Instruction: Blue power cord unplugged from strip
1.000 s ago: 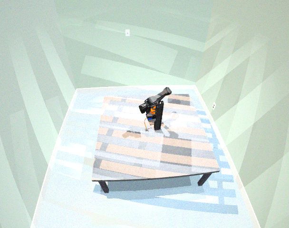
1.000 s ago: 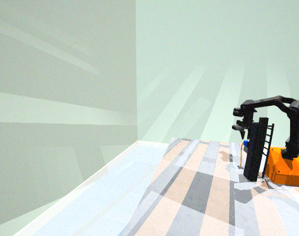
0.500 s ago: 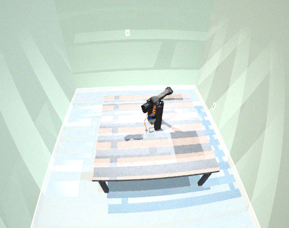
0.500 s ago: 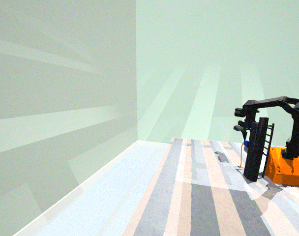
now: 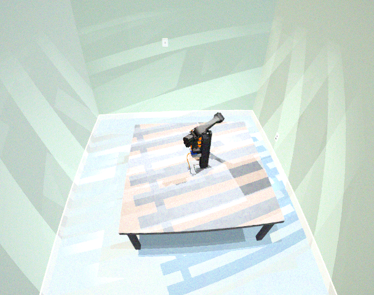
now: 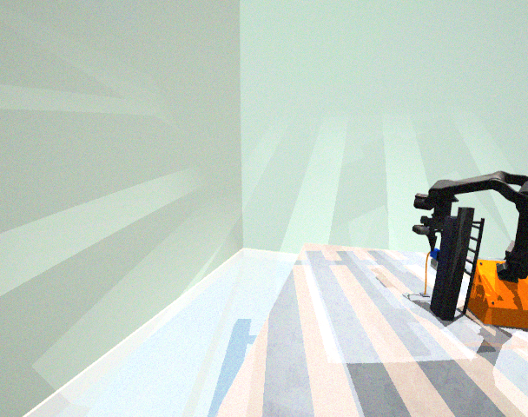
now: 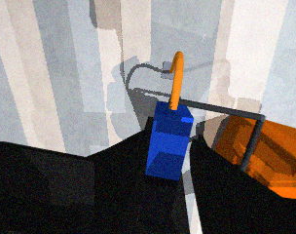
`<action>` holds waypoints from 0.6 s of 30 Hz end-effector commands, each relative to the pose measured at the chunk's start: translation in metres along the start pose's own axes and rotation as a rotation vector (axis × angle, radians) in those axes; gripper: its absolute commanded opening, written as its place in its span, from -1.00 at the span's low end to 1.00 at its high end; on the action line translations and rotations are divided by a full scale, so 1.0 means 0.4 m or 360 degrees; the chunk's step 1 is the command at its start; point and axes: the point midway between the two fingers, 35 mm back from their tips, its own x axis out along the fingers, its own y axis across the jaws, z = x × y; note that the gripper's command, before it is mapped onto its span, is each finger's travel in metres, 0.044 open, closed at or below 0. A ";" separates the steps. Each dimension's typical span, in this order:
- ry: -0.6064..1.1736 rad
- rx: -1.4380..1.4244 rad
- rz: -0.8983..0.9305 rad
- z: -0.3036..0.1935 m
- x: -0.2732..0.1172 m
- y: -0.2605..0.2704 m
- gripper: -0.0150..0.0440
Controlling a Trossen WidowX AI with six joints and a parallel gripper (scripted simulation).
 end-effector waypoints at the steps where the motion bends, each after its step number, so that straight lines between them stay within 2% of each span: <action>1: 0.0000 0.0000 0.0000 0.000 -0.001 0.000 -0.22; 2: 0.0000 0.0000 0.0000 0.000 -0.001 0.000 -0.31; 10: 0.0000 0.0000 0.0000 0.000 -0.001 0.000 -0.49; 18: -0.0001 0.0000 0.0000 0.021 -0.002 0.002 -0.49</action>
